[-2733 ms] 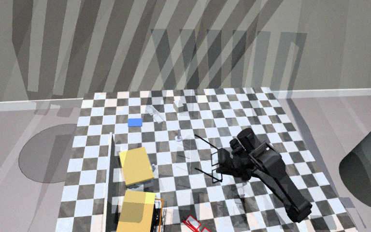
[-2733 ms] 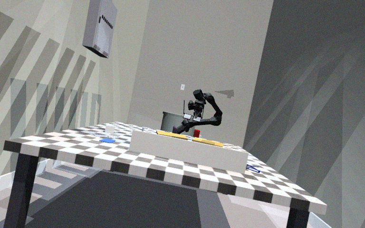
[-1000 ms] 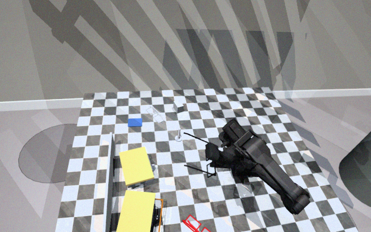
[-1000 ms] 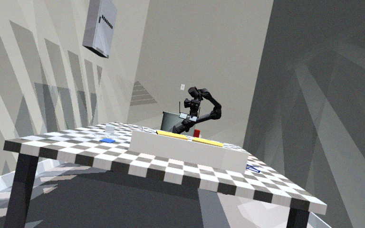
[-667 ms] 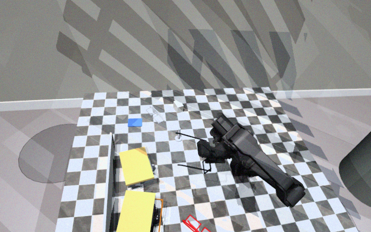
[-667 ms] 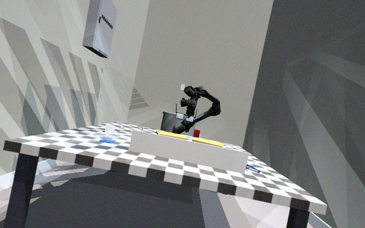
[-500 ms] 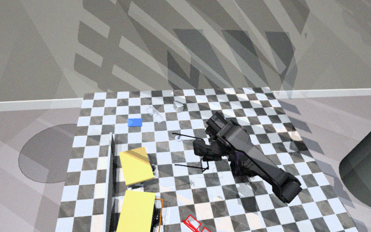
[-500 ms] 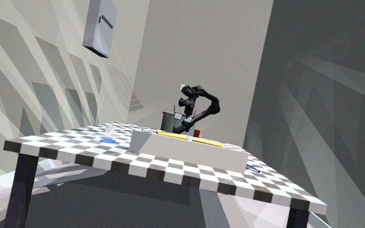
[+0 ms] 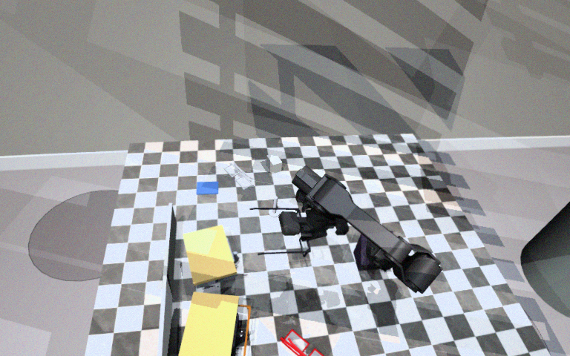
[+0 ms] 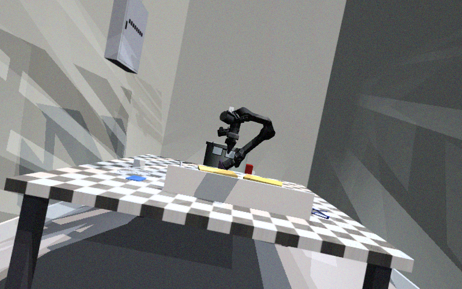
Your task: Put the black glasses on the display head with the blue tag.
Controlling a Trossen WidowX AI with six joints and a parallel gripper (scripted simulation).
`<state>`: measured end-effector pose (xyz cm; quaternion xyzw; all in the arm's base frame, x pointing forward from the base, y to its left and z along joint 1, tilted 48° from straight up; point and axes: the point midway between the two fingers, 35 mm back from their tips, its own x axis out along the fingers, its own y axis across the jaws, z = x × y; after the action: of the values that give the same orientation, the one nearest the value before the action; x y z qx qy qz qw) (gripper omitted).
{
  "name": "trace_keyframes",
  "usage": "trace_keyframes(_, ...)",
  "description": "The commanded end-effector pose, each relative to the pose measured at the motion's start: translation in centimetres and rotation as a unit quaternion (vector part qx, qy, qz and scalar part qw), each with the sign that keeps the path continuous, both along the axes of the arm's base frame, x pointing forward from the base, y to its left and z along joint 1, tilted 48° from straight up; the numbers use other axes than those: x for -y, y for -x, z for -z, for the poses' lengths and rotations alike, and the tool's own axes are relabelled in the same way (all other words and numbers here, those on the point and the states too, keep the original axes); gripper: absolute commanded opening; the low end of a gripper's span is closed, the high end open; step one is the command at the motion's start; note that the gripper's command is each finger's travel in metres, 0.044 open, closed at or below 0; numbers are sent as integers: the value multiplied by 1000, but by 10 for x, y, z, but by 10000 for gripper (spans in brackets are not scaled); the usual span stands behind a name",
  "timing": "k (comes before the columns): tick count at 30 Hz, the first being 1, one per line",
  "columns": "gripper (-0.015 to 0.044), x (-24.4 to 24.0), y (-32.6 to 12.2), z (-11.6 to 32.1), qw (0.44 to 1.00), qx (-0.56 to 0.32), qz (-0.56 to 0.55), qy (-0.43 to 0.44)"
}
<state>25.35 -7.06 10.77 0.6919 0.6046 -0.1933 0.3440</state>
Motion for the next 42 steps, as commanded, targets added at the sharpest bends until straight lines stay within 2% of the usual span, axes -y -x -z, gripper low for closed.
trace_keyframes(1,0,2,-7,15,1000,-5,-30,1)
trace_keyframes(17,0,-2,-23,74,991,-26,-133,-9)
trace_keyframes(42,0,-19,-22,91,992,-16,-124,-11)
